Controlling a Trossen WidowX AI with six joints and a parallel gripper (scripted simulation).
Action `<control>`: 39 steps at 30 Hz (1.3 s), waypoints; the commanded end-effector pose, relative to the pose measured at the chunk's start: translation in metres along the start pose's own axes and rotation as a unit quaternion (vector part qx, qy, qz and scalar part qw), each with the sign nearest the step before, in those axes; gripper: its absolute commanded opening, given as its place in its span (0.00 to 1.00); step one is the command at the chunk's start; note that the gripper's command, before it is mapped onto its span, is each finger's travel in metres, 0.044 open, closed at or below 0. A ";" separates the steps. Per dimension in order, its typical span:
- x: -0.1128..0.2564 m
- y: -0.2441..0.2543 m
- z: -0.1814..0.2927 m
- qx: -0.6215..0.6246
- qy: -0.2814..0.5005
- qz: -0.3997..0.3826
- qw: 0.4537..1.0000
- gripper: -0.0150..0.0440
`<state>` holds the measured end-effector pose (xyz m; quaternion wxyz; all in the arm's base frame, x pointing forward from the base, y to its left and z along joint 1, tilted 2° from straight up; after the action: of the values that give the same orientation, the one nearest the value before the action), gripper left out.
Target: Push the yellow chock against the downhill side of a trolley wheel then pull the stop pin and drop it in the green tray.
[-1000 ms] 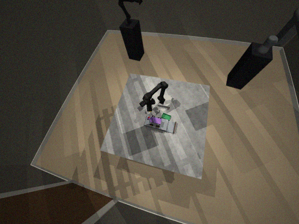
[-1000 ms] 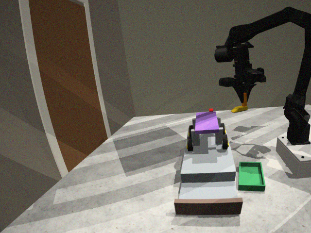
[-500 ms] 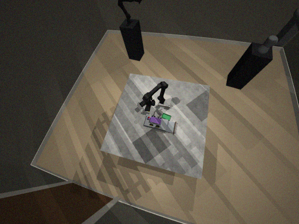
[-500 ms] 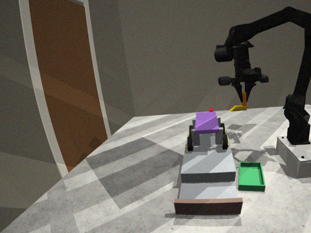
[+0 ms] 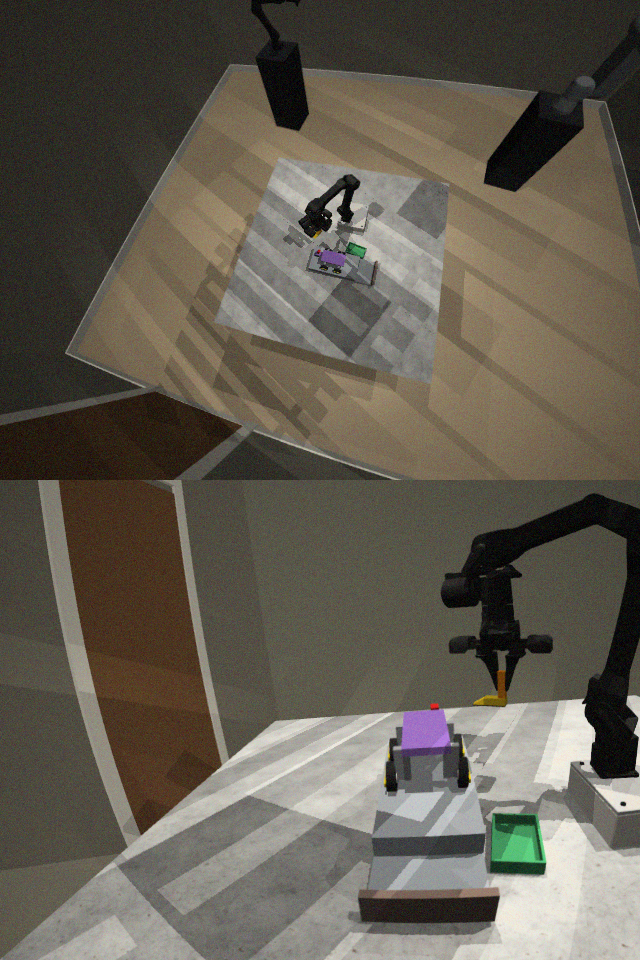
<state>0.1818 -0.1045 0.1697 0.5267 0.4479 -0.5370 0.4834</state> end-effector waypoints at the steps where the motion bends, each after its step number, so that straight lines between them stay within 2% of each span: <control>1: 0.000 0.000 0.000 -0.057 0.000 -0.001 0.998 0.25; 15: 0.000 0.000 0.000 -0.288 0.000 0.000 0.958 0.25; 29: 0.000 0.000 0.000 -0.508 0.000 0.000 0.861 0.25; 39: 0.000 0.000 -0.004 -0.530 0.000 0.000 0.848 0.25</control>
<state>0.1822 -0.1035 0.1700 0.6832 0.1026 -0.7116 0.1275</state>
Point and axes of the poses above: the point midway between the two fingers, 35 mm back from their tips, its own x axis back along the fingers, its own y axis across the jaws, z = x × y, the point moved 1 cm from there along x, back along the fingers, and after that the axes turned 11 degrees about x, right-handed, at the moved point
